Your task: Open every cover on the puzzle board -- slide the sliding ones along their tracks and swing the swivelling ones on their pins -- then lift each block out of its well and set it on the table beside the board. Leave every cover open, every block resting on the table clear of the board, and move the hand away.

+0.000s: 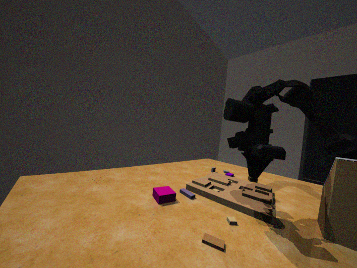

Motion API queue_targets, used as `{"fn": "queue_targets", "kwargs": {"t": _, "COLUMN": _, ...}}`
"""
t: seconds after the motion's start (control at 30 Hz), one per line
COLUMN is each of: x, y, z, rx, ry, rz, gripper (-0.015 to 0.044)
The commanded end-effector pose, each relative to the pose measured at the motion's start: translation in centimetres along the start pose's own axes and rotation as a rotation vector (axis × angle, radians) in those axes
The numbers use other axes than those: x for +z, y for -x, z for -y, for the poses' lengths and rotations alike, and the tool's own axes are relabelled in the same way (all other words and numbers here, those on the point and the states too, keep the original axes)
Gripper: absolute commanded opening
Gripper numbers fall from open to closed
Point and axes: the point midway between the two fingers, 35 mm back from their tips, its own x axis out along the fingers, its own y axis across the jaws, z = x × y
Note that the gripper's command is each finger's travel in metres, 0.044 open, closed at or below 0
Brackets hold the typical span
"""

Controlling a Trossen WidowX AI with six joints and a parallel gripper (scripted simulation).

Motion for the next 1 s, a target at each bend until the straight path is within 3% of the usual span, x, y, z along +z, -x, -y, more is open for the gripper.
{"fn": "queue_targets", "kwargs": {"t": 0.0, "x": 0.1, "y": 0.0, "z": -1.4, "rx": 0.003, "ry": -0.010, "rz": 0.004, "gripper": 0.0080}}
{"fn": "queue_targets", "kwargs": {"t": 0.43, "x": -0.8, "y": -0.8, "z": -6.1, "rx": -0.016, "ry": -0.018, "rz": -0.009, "gripper": 0.0080}}
{"fn": "queue_targets", "kwargs": {"t": 0.97, "x": -0.5, "y": -3.1, "z": -6.3, "rx": -0.016, "ry": -0.018, "rz": -0.008, "gripper": 0.0080}}
